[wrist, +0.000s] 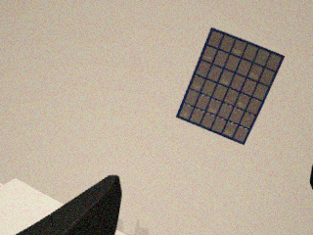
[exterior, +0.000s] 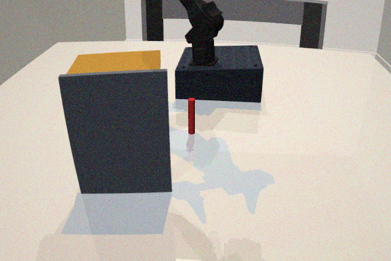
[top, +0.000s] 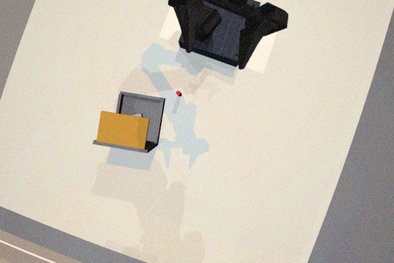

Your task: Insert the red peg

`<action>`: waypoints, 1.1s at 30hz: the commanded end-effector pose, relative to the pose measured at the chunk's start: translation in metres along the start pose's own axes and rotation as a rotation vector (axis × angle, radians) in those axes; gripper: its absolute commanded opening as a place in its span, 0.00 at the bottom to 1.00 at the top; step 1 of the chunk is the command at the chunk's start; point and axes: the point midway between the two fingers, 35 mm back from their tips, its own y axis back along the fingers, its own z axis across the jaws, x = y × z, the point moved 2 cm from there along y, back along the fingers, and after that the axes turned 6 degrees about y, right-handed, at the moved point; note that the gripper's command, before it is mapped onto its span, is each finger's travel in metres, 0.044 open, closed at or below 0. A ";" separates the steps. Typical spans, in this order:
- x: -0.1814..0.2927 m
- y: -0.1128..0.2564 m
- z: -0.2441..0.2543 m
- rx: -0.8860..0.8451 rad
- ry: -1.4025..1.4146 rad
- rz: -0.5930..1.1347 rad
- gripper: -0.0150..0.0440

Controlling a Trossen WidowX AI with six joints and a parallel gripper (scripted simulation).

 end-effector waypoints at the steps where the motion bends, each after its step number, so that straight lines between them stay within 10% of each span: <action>1: 0.000 0.000 0.000 0.000 -0.001 0.000 0.98; 33: 0.088 -0.065 0.060 0.002 -0.664 0.180 1.00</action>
